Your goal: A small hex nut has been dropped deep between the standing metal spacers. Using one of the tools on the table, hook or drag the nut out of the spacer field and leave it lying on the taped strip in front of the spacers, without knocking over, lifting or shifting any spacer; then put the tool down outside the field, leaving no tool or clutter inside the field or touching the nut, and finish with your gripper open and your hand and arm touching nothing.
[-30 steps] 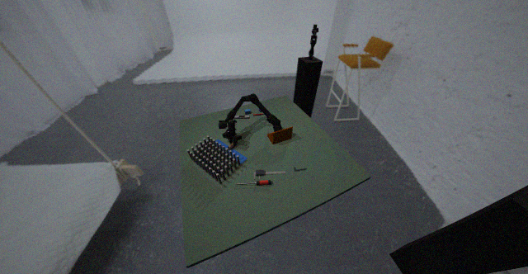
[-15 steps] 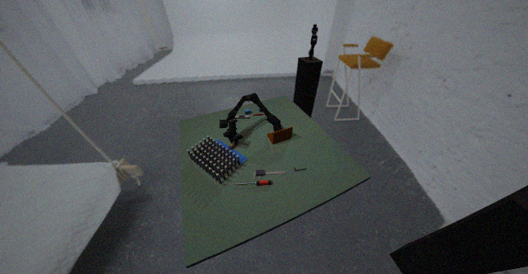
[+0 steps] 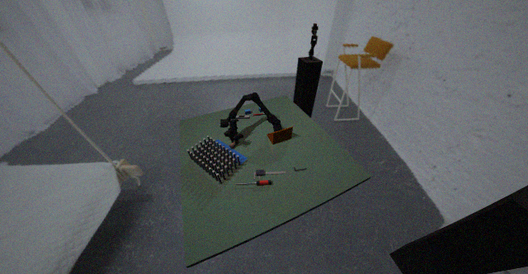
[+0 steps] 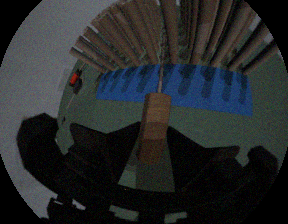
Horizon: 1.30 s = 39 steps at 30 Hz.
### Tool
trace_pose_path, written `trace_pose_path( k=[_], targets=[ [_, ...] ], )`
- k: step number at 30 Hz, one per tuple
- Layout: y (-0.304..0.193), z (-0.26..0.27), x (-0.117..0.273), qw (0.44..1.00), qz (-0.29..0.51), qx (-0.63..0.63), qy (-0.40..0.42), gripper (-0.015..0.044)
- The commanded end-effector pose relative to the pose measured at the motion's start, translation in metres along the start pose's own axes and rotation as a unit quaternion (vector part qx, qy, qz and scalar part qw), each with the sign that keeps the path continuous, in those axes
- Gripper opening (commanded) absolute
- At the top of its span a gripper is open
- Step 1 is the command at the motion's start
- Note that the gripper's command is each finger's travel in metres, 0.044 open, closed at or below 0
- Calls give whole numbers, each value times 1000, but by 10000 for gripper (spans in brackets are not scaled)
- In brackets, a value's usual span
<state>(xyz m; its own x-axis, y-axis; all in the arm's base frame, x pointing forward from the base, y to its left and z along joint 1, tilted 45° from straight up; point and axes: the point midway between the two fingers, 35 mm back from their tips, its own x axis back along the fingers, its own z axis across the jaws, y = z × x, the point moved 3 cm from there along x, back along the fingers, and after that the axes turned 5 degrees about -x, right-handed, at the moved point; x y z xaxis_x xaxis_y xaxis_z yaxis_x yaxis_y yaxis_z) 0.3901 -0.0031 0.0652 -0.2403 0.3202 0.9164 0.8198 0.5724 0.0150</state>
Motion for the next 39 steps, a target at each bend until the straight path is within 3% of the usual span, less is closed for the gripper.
trace_pose_path(
  k=[1, 39],
  targets=[
    [-3, 1, 1, 1000, -2, 3, 3, 0],
    [-27, -1, 10, 1000, -2, 4, 2, 0]
  ],
)
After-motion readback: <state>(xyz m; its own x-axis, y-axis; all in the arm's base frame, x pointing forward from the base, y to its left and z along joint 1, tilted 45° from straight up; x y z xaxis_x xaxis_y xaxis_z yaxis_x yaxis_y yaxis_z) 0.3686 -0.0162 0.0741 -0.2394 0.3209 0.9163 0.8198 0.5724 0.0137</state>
